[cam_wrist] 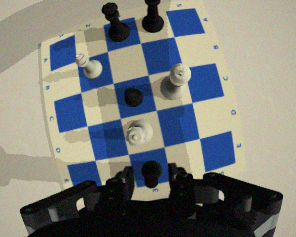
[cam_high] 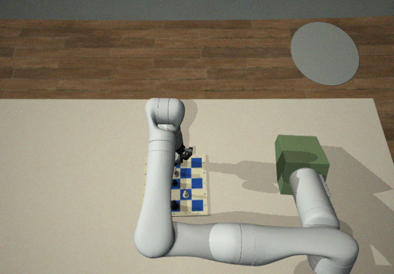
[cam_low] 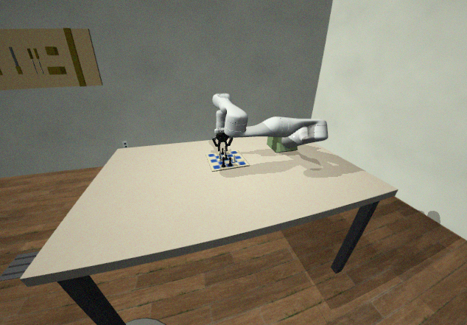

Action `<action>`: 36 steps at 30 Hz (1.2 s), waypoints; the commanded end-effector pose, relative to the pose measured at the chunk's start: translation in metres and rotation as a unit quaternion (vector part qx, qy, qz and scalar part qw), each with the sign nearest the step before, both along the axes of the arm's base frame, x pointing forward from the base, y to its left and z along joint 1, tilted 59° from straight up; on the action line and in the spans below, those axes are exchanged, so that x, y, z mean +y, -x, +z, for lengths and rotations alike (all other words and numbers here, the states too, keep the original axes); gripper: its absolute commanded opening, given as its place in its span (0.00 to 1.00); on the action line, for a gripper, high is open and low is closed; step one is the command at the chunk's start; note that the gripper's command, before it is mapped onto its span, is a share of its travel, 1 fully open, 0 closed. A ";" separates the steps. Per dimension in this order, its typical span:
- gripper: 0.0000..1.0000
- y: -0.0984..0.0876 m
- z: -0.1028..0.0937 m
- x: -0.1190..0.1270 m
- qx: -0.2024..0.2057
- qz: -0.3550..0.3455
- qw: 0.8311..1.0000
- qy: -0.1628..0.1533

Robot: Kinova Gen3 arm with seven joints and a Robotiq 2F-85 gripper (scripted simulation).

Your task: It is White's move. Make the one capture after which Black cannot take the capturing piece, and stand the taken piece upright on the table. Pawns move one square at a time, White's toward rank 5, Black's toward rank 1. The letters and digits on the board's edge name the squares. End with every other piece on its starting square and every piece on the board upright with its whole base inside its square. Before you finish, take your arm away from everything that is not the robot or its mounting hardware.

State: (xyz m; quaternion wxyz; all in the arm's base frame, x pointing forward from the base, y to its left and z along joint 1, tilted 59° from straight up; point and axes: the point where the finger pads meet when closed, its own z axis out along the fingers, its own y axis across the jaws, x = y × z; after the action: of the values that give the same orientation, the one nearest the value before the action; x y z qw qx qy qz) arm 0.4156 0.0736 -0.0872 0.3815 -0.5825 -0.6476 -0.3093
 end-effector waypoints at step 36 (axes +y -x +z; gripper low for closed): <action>0.00 0.000 0.000 -0.001 -0.001 -0.001 1.000 0.000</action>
State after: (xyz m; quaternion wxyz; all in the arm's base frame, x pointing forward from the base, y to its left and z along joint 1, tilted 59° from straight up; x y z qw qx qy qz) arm 0.4156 0.0735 -0.0871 0.3815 -0.5825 -0.6476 -0.3094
